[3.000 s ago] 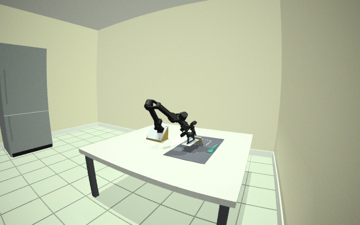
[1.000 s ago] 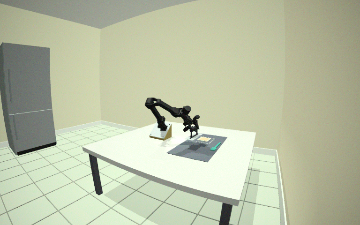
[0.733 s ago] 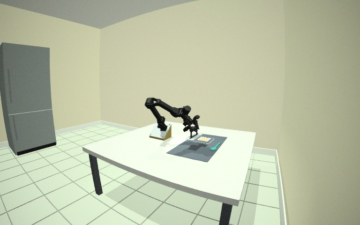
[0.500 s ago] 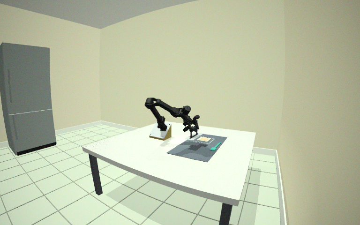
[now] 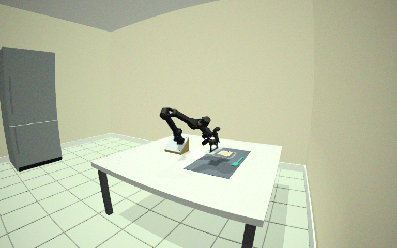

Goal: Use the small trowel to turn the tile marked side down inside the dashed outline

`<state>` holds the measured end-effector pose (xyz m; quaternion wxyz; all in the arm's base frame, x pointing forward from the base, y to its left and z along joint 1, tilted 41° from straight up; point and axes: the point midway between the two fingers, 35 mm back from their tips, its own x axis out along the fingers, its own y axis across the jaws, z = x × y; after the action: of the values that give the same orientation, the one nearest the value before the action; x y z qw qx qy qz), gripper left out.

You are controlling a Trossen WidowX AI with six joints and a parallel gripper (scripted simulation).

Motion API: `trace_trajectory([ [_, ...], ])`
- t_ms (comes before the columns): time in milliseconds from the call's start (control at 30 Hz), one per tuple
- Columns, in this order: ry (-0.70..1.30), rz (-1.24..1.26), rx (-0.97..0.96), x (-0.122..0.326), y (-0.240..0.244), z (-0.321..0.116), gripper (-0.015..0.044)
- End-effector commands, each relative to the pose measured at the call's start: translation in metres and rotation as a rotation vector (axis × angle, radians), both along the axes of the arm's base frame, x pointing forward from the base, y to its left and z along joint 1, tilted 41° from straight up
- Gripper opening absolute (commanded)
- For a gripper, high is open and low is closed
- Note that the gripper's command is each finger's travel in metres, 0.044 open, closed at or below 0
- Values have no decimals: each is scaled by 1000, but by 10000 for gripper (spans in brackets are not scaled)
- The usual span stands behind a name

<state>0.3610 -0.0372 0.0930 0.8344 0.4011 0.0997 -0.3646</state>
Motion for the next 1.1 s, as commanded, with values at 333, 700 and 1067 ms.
trace_trajectory([
  [333, -84, -96, -19, 13, -19, 14, 0],
  [700, -319, -354, -59, 35, -68, 50, 0],
  [1067, -549, -612, -88, 39, -114, 79, 0],
])
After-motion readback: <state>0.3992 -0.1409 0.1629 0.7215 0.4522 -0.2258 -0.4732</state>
